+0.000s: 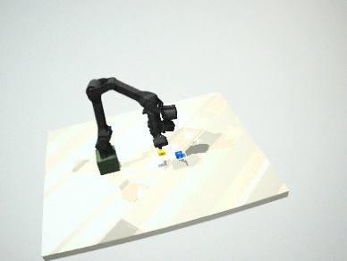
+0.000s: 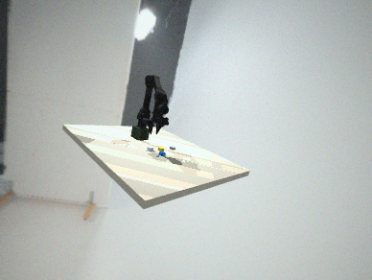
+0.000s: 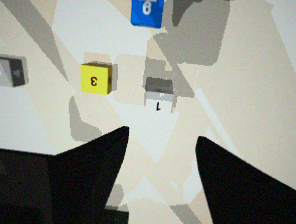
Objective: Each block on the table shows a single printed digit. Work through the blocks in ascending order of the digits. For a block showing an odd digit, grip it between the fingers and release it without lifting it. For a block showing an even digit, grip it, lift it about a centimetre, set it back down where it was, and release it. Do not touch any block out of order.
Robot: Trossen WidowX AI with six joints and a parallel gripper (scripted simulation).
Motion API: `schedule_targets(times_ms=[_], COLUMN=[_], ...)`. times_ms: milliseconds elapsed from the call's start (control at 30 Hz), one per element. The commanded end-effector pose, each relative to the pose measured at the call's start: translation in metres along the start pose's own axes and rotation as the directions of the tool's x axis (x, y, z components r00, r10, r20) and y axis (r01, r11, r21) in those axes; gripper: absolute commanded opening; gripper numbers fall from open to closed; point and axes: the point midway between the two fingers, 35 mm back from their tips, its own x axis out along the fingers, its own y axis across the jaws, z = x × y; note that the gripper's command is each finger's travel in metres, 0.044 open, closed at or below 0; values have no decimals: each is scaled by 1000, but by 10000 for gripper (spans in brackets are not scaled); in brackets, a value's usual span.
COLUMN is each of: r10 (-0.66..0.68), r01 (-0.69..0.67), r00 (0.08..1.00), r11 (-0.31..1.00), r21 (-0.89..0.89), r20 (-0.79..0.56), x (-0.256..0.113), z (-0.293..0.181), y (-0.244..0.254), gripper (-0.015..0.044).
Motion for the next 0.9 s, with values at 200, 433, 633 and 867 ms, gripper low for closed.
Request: schedule_targets(times_ms=[200,433,633,867], r10=[1,3,9,20], r01=[-1,-3,-9,-20], r00=[1000,1000,1000,1000], r11=[1000,1000,1000,1000], r21=[-2,-2,-2,-4], r20=[-9,-8,-8,-11], x=[-11,-11,-12,3], z=[-3,2,9,10], y=[1,19,76,78], gripper=[120,120,120,199])
